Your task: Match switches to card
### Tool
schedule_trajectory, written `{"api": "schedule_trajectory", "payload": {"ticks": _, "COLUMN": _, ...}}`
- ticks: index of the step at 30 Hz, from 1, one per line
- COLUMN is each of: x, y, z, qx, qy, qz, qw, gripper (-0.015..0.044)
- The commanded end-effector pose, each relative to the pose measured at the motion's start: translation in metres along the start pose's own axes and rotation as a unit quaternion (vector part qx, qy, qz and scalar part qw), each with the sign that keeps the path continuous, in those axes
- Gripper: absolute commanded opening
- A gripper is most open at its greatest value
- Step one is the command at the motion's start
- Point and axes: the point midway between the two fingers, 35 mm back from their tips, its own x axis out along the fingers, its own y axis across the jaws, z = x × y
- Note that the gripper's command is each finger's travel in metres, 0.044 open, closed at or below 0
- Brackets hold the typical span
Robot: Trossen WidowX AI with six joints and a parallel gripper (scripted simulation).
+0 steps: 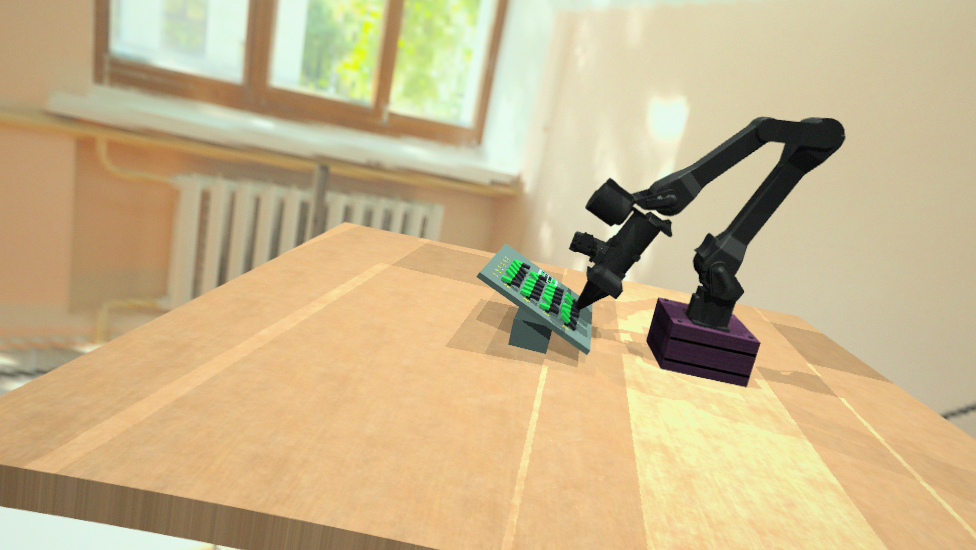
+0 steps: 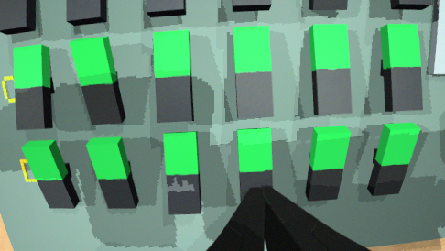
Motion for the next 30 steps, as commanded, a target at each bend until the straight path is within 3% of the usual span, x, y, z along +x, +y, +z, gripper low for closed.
{"api": "schedule_trajectory", "payload": {"ticks": 1, "x": 0.0007, "y": 0.0009, "z": 0.0, "qx": -0.001, "qy": 0.0, "qz": 0.003, "qw": 1.0, "gripper": 0.0}}
{"api": "schedule_trajectory", "payload": {"ticks": 30, "x": 0.0046, "y": 0.0009, "z": -0.0001, "qx": -0.001, "qy": 0.0, "qz": 0.003, "qw": 1.0, "gripper": 0.0}}
